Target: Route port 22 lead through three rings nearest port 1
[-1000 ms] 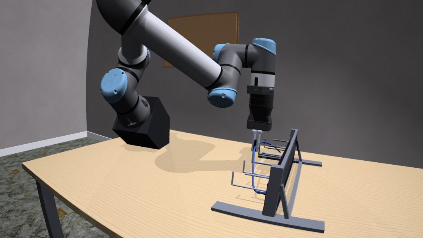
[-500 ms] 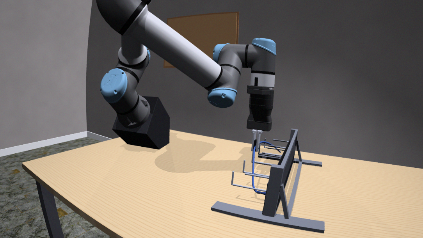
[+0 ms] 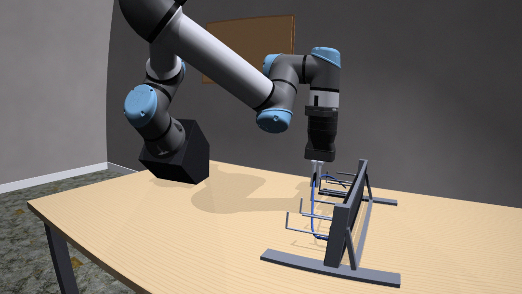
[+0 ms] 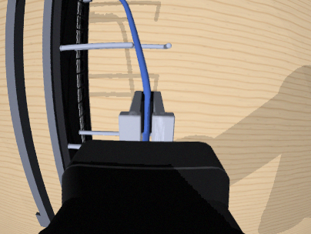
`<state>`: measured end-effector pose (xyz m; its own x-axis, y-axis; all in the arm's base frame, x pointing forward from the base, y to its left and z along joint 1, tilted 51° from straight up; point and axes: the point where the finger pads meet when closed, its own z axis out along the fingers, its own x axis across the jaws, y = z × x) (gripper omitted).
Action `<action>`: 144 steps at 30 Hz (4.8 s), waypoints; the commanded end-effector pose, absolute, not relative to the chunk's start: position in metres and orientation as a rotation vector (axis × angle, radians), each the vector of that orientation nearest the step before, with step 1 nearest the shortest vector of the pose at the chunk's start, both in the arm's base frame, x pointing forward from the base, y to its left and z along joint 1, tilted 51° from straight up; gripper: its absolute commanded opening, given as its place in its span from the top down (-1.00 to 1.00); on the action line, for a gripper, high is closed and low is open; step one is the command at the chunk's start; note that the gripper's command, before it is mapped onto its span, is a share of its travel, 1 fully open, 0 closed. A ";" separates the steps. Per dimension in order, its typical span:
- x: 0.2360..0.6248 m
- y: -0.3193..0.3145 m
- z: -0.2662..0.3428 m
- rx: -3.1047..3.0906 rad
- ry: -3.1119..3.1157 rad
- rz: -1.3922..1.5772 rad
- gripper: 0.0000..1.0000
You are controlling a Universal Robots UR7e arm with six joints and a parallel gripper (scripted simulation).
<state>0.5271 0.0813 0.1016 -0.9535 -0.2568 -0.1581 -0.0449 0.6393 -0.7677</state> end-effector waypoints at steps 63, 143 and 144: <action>0.540 0.050 0.073 -0.248 2.609 -1.208 1.00; 0.582 0.051 0.071 -0.248 2.609 -1.208 1.00; 0.582 0.051 0.071 -0.248 2.609 -1.208 1.00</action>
